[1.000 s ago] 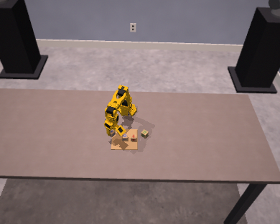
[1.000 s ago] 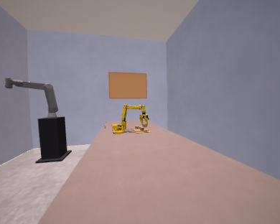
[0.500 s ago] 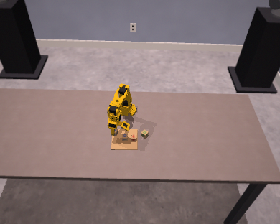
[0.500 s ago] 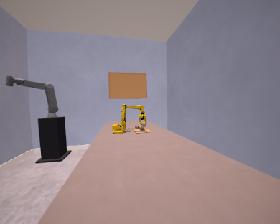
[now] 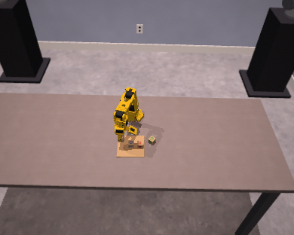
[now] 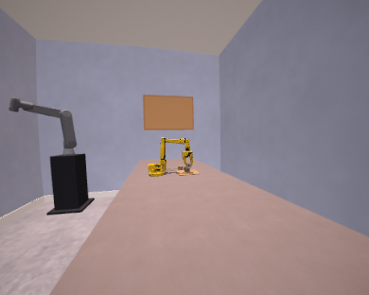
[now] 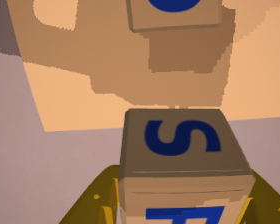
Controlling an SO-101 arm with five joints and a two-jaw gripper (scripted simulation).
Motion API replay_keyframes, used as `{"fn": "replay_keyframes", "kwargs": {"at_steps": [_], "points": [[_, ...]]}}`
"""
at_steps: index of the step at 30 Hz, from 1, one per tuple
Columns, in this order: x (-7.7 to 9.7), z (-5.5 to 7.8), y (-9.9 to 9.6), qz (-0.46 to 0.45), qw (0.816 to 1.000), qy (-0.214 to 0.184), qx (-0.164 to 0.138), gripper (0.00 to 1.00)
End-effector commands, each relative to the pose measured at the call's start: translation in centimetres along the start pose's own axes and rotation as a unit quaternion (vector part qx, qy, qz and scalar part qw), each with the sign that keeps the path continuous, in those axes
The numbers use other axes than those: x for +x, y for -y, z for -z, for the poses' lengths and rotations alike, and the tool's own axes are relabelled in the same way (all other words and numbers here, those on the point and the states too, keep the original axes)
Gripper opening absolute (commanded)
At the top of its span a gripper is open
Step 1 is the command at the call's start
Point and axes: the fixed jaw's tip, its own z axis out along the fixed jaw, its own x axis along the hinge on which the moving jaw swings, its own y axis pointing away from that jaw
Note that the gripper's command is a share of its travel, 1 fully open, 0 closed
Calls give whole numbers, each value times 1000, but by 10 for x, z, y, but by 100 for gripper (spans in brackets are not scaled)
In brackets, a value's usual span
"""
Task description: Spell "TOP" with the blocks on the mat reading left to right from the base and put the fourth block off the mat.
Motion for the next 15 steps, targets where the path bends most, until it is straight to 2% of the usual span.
{"fn": "replay_keyframes", "kwargs": {"at_steps": [1,15], "points": [[1,16,10,9,998,-11,53,0],[-1,15,10,23,998,-12,54,0]]}}
